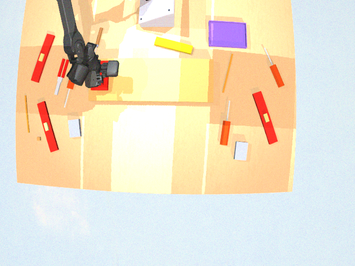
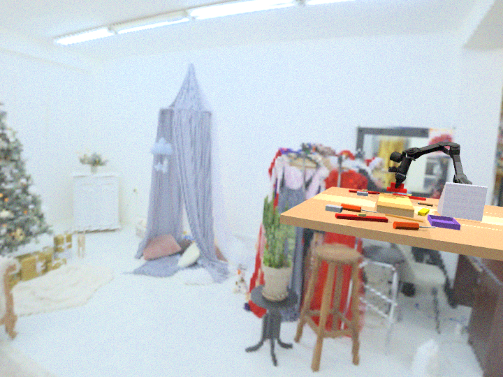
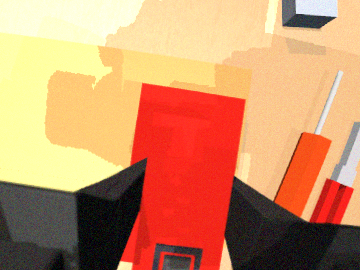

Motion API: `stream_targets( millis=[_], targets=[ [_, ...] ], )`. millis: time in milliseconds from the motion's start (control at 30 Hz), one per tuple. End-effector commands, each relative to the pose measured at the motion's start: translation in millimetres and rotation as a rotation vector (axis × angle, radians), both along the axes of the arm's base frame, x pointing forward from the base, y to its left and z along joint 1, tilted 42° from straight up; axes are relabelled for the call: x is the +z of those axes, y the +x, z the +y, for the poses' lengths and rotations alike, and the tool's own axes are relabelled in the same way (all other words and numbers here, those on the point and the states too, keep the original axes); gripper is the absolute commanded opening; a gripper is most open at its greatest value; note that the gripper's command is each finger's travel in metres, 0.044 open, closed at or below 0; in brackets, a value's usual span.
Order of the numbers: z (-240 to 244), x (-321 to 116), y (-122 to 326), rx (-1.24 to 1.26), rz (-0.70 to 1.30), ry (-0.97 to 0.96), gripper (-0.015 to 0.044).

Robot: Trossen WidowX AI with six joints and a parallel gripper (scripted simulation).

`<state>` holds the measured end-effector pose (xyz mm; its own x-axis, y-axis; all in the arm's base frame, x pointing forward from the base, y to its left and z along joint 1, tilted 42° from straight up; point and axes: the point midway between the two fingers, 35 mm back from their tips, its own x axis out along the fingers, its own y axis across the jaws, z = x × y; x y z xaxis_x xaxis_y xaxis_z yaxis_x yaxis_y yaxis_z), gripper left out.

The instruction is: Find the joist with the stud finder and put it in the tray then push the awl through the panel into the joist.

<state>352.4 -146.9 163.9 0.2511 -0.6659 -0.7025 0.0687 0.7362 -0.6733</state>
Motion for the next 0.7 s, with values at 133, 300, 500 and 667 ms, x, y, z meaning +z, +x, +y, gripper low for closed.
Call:
stream_targets(
  millis=[133, 300, 500, 667],
  targets=[
    [-5.2, -7.6, 1.0, 0.011, -0.002, 0.001, 0.0000],
    [-9.2, -11.9, 0.8, 0.011, -0.002, 0.001, 0.0000],
    [-15.5, -18.7, 0.4, 0.011, -0.002, 0.000, 0.0000],
    [-19.2, -22.5, 0.0, 0.011, -0.002, -0.001, 0.0000]
  ],
)
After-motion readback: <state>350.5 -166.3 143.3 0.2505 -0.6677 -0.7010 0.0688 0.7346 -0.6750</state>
